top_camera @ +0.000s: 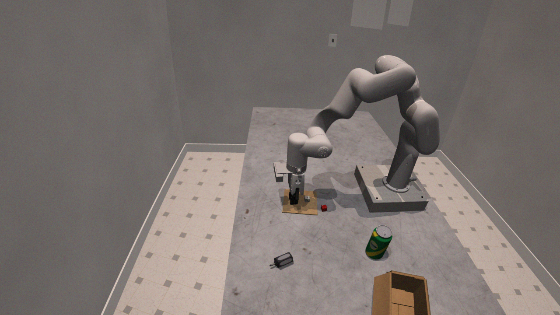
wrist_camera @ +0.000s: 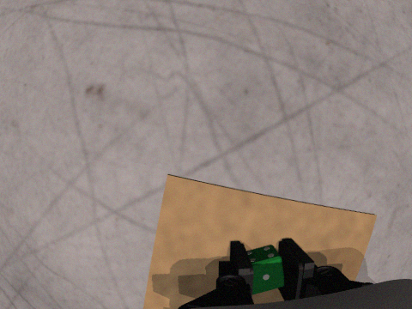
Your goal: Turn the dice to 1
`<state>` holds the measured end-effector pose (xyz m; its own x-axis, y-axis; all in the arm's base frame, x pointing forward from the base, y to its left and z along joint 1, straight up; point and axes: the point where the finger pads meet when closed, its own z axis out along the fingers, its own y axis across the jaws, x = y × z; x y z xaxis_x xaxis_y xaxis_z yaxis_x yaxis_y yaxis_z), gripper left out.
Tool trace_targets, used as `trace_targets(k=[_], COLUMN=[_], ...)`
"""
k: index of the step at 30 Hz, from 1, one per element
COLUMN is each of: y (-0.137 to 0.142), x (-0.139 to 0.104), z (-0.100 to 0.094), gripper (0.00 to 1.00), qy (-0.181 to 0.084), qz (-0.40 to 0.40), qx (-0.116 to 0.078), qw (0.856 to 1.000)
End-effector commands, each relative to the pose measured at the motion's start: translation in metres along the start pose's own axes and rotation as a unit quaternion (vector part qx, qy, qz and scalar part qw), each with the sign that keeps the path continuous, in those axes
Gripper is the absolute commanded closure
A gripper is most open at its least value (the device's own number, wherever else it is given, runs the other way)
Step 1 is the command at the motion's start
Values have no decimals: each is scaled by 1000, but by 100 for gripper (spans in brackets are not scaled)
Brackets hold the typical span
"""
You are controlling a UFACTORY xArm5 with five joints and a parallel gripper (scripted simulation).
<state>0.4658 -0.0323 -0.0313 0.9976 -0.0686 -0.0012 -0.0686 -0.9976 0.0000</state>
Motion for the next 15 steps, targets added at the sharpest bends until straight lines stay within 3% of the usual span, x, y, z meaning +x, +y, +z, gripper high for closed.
trace_targets(k=[1,7,11,15], y=[0,0,0,0], x=[1,1,1,1], z=[-1,-1,-1,-1], gripper=[77,72,64,64], qy=[2,2,2,2], qz=[0,0,0,0], qx=[0,0,0,0], qw=[1000,1000,1000,1000])
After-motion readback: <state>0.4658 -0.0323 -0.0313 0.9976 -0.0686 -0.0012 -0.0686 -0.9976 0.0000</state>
